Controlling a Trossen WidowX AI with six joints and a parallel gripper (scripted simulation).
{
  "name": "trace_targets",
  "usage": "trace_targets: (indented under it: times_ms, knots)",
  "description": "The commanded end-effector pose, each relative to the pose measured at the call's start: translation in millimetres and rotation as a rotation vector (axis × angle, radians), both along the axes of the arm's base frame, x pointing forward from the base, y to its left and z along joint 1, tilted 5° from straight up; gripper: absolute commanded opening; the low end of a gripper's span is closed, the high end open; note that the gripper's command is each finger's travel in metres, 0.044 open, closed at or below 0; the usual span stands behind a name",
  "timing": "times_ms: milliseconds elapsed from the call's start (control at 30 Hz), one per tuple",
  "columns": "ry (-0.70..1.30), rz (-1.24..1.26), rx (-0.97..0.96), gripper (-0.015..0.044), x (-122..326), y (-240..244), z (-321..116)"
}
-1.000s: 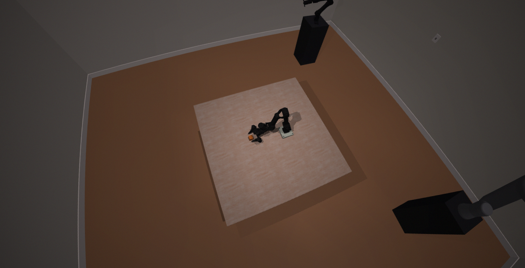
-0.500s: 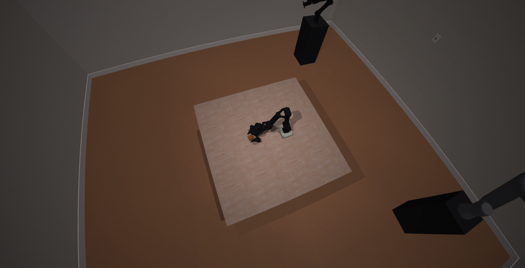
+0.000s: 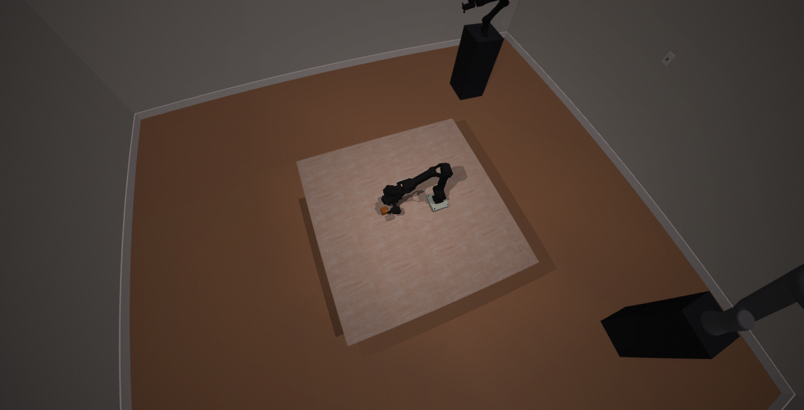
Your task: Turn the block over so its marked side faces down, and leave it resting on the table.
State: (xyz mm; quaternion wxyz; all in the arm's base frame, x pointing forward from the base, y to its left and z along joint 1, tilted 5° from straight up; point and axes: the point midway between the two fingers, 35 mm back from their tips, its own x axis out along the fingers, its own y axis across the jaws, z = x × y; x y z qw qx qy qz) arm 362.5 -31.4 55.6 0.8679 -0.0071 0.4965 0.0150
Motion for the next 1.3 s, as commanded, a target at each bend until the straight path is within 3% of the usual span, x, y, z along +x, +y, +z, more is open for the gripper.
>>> trace_targets:
  times_ms: [0, 200, 767, 1267]
  knots:
    - [0.062, 0.008, -0.016, 0.044, -11, 0, 24]
    - [0.082, 0.008, -0.016, 0.044, -8, 0, 25]
    - [0.571, 0.005, -0.034, 0.044, 27, 2, 42]
    - [0.576, 0.005, -0.034, 0.044, 25, 1, 6]
